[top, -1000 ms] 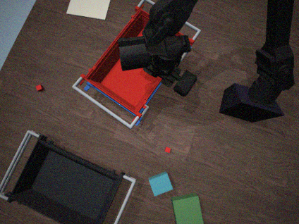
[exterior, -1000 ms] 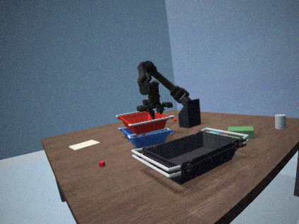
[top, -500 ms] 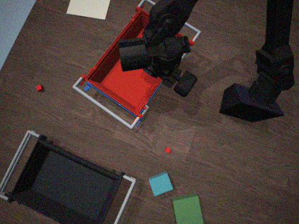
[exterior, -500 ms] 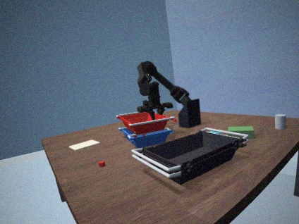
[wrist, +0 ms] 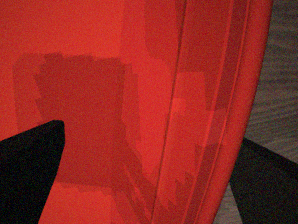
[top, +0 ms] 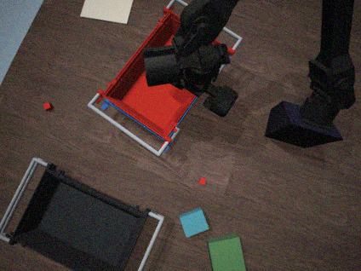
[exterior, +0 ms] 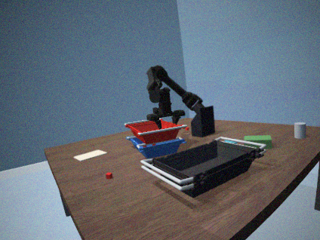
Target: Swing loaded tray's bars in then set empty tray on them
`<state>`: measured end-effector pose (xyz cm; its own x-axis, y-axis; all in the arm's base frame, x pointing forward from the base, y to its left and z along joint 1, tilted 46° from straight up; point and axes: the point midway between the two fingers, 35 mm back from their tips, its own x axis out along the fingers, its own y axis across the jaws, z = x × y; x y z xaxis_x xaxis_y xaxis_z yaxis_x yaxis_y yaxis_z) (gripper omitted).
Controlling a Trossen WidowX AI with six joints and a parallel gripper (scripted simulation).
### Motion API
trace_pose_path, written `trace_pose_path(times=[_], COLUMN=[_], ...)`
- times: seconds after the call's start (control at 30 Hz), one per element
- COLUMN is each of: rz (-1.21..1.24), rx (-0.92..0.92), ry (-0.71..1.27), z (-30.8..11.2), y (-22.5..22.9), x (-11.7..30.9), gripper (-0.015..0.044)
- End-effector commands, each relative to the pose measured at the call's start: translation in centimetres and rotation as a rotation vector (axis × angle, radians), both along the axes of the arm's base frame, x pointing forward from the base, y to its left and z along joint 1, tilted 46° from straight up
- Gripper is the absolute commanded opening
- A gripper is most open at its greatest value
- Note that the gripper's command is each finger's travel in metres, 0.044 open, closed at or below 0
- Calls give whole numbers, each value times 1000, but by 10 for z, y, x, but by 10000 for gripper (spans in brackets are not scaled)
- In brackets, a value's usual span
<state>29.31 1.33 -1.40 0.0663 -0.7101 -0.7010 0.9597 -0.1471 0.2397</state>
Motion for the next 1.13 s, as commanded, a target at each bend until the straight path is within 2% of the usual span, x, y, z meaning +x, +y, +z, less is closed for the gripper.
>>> trace_pose_path(times=[0.0, 0.13, 0.43, 0.97, 1.1], rz=[3, 3, 1, 4, 10], rx=[2, 2, 2, 7, 3], ry=[6, 6, 0, 8, 11], z=[0, 0, 4, 74, 71], y=[0, 0, 5, 76, 74], x=[-1, -1, 1, -6, -8], gripper=[381, 440, 440, 440, 440])
